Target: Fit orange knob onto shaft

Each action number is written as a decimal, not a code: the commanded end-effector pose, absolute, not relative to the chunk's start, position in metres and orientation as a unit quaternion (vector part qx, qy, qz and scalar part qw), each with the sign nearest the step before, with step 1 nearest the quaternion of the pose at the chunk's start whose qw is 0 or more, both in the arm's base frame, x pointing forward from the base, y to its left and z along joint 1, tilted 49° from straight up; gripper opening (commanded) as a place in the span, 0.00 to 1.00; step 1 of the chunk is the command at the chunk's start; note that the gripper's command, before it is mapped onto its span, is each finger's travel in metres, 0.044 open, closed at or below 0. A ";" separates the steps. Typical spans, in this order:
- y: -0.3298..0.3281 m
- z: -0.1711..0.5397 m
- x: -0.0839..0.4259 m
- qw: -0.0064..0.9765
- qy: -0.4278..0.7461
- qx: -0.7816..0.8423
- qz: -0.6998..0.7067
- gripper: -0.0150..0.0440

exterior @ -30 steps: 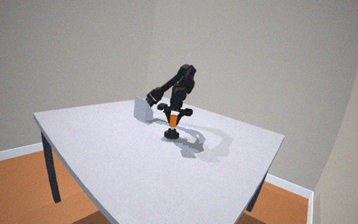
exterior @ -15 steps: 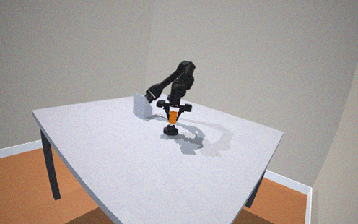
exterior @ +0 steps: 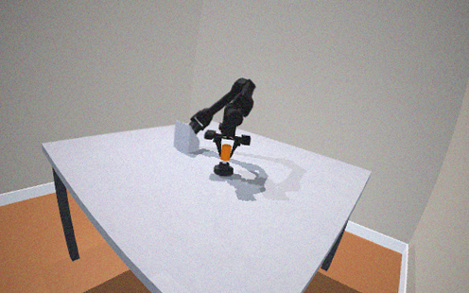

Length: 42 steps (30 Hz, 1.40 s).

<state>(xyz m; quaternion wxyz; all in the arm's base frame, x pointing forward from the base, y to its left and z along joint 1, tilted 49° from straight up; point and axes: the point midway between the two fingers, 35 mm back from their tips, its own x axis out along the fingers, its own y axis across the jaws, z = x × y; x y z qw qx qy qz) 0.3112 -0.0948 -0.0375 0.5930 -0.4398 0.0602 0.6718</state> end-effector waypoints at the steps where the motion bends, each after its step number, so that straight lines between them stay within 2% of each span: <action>1: -0.094 -0.039 0.312 0.593 0.059 -0.441 0.672 0.25; 19: -0.098 -0.035 0.314 0.609 0.085 -0.418 0.669 0.25; 32: -0.096 -0.037 0.313 0.724 0.339 -0.147 0.583 0.25; 42: -0.095 -0.038 0.311 0.731 0.517 0.108 0.433 0.25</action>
